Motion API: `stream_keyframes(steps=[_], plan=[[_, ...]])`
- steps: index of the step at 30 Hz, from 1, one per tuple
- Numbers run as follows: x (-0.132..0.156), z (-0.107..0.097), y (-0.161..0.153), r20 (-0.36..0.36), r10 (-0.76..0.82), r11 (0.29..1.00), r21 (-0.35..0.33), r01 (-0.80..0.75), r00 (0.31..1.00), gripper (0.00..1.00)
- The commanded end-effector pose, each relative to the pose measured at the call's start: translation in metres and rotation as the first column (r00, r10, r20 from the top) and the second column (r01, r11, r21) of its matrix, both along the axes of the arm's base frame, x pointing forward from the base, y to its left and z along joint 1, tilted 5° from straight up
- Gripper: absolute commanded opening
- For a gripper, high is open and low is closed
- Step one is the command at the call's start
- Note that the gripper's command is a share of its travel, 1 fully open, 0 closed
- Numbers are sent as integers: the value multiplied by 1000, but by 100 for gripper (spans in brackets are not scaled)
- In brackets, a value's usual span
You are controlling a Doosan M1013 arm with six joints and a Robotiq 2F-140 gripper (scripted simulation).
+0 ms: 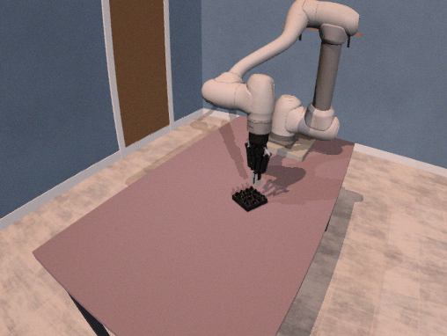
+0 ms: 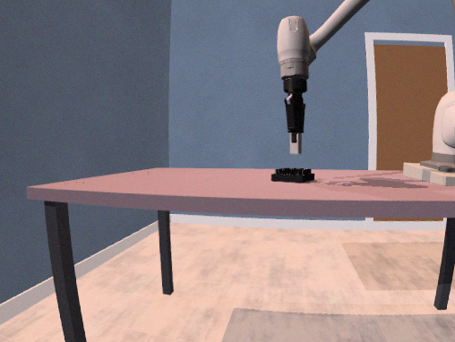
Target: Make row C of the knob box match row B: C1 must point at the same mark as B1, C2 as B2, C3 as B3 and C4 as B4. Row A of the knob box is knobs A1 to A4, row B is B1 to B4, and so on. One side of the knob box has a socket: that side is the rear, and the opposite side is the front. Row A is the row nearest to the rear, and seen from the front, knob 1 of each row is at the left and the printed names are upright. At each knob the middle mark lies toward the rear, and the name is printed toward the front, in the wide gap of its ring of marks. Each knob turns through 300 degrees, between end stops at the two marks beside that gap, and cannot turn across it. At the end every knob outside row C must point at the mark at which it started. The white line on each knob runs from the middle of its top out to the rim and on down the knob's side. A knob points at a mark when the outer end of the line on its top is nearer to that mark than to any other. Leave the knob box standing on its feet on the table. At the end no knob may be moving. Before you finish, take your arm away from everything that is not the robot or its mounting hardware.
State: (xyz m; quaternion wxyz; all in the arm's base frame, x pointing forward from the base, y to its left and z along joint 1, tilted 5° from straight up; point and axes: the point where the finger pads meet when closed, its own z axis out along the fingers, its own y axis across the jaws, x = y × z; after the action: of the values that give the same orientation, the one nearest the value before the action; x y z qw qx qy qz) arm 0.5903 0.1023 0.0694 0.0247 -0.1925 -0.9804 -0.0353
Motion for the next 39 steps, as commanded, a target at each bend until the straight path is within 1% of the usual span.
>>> stream_keyframes(steps=[1, 16, 27, 39], plan=[[0, 0, 0, 0, 0, 1000, 0, 0, 1000, 12], [0, -4, 0, 0, 0, 1000, 0, 0, 1000, 12], [0, -13, 1, 0, 0, 1000, 0, 0, 1000, 12], [-1, -29, 2, 0, 0, 1000, 0, 0, 1000, 12]])
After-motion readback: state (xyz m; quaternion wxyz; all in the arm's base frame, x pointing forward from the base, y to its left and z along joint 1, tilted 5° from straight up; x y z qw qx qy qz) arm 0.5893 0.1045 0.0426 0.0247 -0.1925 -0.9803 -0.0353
